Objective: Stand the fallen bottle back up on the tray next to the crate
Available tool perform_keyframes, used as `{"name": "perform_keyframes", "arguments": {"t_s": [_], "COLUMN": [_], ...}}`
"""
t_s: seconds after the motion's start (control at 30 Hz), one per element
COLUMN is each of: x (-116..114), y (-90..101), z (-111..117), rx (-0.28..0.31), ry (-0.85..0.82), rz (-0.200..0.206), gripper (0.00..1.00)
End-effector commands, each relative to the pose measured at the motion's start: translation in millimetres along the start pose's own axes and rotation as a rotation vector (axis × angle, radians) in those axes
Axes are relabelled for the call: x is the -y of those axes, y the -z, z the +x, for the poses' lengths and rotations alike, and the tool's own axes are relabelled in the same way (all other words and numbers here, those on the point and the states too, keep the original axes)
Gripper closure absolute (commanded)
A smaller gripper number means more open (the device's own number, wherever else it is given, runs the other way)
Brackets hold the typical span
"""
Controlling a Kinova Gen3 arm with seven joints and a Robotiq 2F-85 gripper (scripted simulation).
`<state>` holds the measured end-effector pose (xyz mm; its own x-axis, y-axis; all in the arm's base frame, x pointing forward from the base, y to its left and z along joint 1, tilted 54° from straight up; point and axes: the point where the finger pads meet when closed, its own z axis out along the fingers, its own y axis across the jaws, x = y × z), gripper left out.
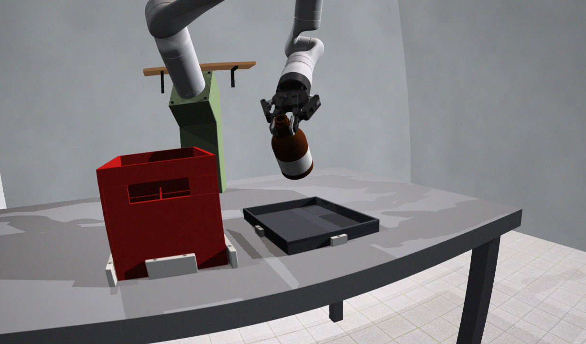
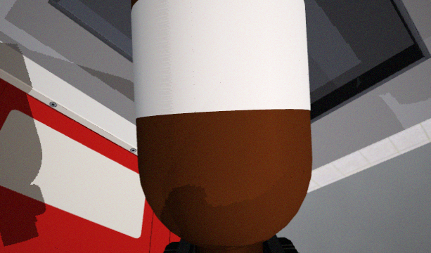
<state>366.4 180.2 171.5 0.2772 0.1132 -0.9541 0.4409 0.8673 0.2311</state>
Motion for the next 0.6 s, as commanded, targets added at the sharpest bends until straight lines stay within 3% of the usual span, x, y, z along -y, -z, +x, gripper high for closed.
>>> {"name": "perform_keyframes", "arguments": {"t_s": [0.0, 0.57], "x": [0.4, 0.6], "y": [0.3, 0.6], "z": [2.1, 2.2], "rx": [0.014, 0.031], "ry": [0.006, 0.006], "rz": [-0.004, -0.004], "gripper": [1.0, 1.0]}}
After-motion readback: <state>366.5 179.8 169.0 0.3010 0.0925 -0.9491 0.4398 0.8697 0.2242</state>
